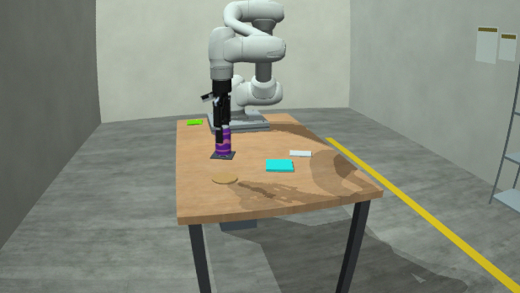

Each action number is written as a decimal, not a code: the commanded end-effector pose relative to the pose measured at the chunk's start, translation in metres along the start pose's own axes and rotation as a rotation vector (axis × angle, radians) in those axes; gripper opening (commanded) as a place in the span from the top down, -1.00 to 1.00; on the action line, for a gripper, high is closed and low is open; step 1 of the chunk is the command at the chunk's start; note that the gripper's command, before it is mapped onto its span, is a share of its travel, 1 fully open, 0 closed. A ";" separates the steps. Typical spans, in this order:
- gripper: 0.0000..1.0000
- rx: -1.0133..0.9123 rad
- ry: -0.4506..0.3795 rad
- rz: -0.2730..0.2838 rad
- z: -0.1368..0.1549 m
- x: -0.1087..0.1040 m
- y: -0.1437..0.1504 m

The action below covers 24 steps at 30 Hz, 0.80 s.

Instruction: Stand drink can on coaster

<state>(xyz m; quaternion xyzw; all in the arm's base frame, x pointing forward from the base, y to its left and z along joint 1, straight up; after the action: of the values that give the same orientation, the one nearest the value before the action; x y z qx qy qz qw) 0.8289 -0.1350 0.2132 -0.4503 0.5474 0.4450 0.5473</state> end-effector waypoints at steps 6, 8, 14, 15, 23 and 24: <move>0.80 0.000 0.000 -0.002 0.001 -0.001 -0.003; 0.80 0.000 0.000 -0.002 0.001 -0.001 -0.003; 0.80 0.000 0.000 -0.002 0.001 0.030 -0.003; 0.80 0.000 0.000 -0.002 0.001 0.030 -0.003; 0.80 0.000 -0.001 -0.002 0.001 0.083 -0.002; 0.80 0.000 -0.001 -0.002 0.001 0.083 -0.002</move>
<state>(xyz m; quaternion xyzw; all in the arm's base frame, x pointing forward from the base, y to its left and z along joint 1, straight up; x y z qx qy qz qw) 0.8309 -0.1349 0.1320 -0.4499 0.5477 0.4455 0.5470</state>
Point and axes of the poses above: the point where the finger pads meet when closed, its own x axis out along the fingers, its own y axis across the jaws, z = x × y, the point moved 6 cm from there along -x, back along the fingers, and after that the axes turned 15 degrees about -x, right-handed, at the moved point
